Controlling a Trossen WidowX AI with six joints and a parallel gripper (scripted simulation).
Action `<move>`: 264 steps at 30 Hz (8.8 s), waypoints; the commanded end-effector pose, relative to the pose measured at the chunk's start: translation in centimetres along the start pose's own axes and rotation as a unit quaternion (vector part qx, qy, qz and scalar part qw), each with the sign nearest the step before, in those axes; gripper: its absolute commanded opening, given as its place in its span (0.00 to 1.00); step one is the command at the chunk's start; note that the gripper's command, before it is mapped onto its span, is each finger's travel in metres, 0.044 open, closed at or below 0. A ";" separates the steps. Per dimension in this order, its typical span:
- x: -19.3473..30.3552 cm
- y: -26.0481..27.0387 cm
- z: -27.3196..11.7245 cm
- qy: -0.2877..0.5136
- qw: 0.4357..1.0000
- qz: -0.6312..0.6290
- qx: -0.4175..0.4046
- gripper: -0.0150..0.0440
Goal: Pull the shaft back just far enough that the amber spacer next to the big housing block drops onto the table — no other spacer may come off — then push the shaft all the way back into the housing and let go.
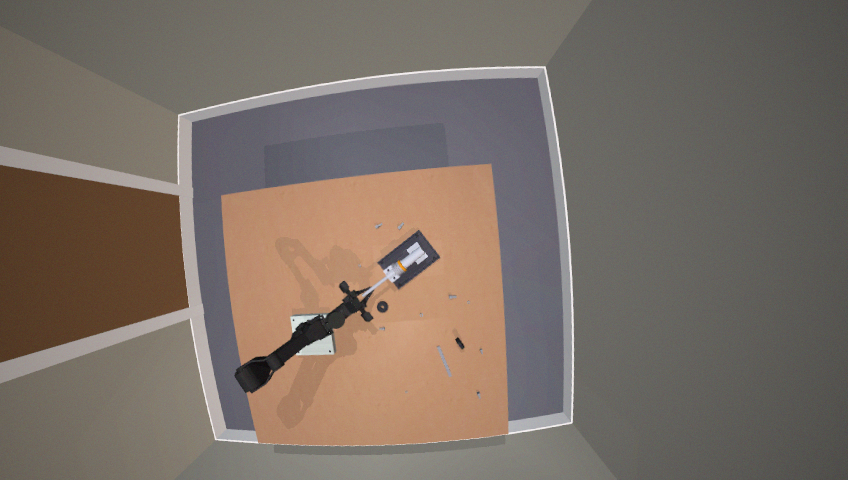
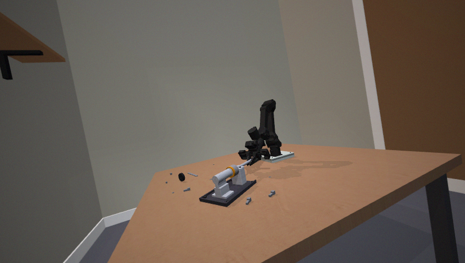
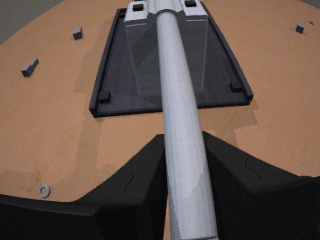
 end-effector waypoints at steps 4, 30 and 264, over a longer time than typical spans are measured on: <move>0.0 0.0 -0.1 -0.001 1.000 -0.002 -0.002 0.25; 0.2 0.1 -0.4 -0.001 1.000 -0.002 -0.002 0.25; -3.4 -0.8 5.7 -0.003 1.000 -0.002 -0.001 0.25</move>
Point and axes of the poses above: the point midway between the two fingers, 35 mm back from their tips, its own z axis out along the fingers, its own y axis across the jaws, x = y × z, the point moved 10 cm from there along -z, back along the fingers, and after that the axes turned 13 degrees about -z, right-handed, at the moved point
